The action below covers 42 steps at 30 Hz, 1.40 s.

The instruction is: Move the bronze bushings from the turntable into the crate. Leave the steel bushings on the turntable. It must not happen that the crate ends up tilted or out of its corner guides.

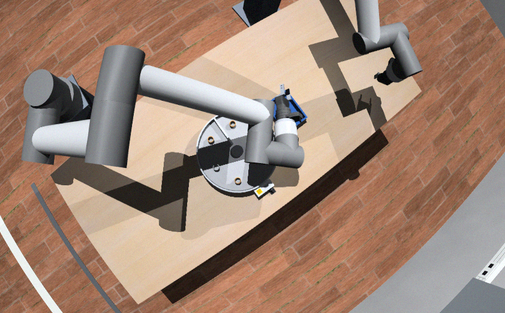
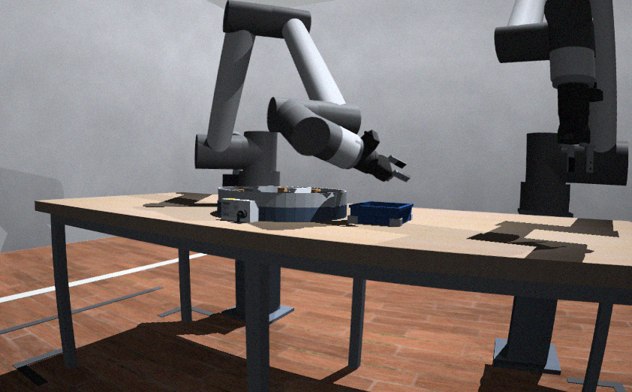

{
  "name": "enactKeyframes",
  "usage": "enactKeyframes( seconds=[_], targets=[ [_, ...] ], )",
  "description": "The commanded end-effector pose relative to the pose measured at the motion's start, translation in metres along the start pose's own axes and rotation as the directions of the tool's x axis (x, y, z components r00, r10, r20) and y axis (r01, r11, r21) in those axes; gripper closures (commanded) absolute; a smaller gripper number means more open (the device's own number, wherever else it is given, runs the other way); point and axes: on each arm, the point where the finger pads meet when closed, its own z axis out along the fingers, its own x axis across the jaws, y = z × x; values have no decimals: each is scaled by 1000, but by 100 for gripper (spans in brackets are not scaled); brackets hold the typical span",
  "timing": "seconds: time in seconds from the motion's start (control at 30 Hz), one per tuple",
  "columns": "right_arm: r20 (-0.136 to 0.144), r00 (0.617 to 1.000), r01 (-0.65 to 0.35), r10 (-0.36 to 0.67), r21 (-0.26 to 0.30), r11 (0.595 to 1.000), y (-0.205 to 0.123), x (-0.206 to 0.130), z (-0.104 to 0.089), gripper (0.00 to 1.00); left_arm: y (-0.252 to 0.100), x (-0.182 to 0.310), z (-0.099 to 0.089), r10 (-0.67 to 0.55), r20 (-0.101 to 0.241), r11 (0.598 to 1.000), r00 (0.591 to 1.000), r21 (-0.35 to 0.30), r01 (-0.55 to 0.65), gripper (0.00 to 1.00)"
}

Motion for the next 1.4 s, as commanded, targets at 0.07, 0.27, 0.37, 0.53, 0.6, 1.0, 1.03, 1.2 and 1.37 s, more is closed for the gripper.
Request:
enactKeyframes(
  seconds=[0.07,0.27,0.37,0.53,0.6,1.0,1.03,1.2,1.37],
  targets=[
    [-1,1000,2,-2,0,1000,-1,-1,-1,0,0,0,-1,0,-1,1000,1000,-1,0,0],
    [-1,1000,2,-2,0,1000,-1,-1,-1,0,0,0,-1,0,-1,1000,1000,-1,0,0],
    [-1,1000,2,-2,0,1000,-1,-1,-1,0,0,0,-1,0,-1,1000,1000,-1,0,0],
    [-1,1000,2,-2,0,1000,-1,-1,-1,0,0,0,-1,0,-1,1000,1000,-1,0,0],
    [-1,1000,2,-2,0,1000,-1,-1,-1,0,0,0,-1,0,-1,1000,1000,-1,0,0],
    [-1,1000,2,-2,0,1000,-1,-1,-1,0,-34,23,0,-62,-1,998,998,-1,62,0],
    [-1,1000,2,-2,0,1000,-1,-1,-1,0,-42,27,0,-75,-1,997,997,-1,75,0],
    [-1,1000,2,-2,0,1000,-1,-1,-1,0,-69,43,0,-123,-1,992,992,0,123,0],
    [-1,1000,2,-2,0,1000,-1,-1,-1,0,-133,77,1,-232,-1,973,973,0,232,0]
  ],
)
